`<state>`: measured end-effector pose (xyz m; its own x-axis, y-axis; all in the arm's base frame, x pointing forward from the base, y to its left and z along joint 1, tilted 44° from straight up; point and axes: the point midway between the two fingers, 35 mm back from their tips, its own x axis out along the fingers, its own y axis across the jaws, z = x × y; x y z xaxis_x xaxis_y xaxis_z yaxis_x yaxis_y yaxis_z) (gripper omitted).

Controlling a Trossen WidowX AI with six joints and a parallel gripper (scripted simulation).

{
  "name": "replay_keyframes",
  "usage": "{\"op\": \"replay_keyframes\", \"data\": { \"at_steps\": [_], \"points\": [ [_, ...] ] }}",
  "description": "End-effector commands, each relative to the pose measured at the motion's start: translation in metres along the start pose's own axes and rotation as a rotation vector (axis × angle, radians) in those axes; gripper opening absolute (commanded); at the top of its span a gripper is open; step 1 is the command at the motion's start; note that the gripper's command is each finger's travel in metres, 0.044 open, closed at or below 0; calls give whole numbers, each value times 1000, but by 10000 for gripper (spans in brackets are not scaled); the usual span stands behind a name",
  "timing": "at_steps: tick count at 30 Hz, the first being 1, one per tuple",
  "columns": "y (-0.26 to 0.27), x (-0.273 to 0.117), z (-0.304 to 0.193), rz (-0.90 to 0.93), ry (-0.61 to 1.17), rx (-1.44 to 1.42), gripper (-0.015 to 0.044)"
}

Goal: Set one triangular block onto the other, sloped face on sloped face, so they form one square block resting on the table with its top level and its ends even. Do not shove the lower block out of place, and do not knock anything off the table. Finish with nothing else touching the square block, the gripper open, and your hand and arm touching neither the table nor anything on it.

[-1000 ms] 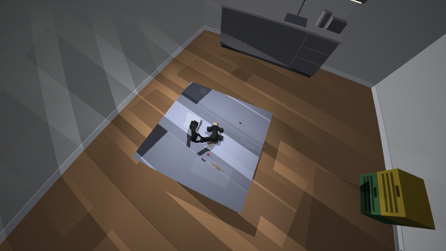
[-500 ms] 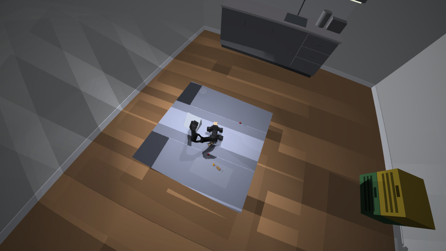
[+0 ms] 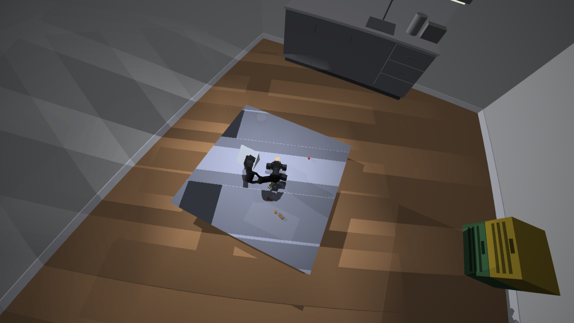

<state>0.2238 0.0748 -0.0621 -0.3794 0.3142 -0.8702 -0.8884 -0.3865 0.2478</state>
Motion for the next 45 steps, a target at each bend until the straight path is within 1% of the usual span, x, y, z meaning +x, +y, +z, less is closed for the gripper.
{"op": "replay_keyframes", "data": {
  "at_steps": [1, 11, 28, 37, 39, 43, 45],
  "points": [
    [0, 1, -1, 1, 3, -6, 0],
    [0, 1, -1, 2, 4, -6, 0],
    [0, 0, 0, 0, 0, 0, 440],
    [0, -2, 0, 0, 0, 0, 440],
    [-4, -19, -1, 0, 1, 0, 440],
    [-4, -85, -1, -2, 3, 0, 440],
    [-1, -108, 0, -2, 3, 0, 440]
  ]
}}
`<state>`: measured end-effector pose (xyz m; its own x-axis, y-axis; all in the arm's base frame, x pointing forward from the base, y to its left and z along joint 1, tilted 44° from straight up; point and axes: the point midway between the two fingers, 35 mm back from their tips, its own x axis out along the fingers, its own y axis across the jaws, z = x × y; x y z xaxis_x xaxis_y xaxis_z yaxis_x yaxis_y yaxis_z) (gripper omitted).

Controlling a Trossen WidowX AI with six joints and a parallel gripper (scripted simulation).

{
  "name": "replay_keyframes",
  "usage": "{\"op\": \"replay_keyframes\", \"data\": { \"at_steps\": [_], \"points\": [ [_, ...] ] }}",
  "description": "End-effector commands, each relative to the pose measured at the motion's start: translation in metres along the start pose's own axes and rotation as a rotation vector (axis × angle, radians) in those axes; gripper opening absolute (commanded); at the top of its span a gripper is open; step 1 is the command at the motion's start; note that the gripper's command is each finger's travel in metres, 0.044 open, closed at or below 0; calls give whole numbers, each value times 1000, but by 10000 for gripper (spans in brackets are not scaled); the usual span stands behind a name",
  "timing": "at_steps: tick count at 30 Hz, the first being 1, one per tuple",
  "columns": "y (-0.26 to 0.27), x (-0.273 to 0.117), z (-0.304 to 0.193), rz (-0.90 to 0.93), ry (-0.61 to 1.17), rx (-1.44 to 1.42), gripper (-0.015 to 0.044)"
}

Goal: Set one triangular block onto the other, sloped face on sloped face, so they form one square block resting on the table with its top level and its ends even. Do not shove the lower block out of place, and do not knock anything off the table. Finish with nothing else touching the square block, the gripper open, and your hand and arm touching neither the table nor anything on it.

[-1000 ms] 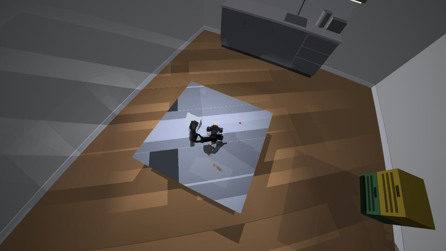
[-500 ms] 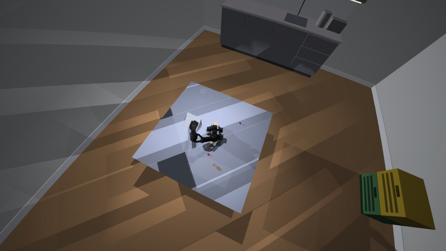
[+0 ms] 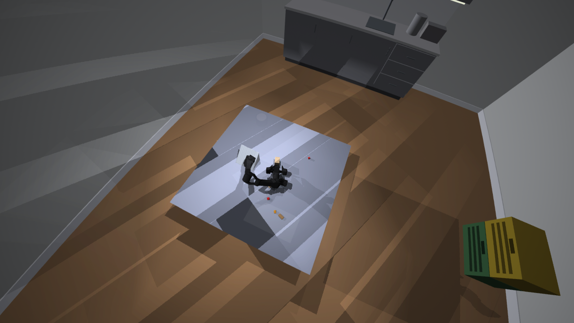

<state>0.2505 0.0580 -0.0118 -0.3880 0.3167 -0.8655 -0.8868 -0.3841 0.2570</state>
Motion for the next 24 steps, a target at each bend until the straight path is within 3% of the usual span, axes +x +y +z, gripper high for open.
{"op": "replay_keyframes", "data": {
  "at_steps": [1, 24],
  "points": [
    [5, -51, 0, -10, 9, -6, 440],
    [2, -44, 0, -22, 7, -1, 440]
  ]
}}
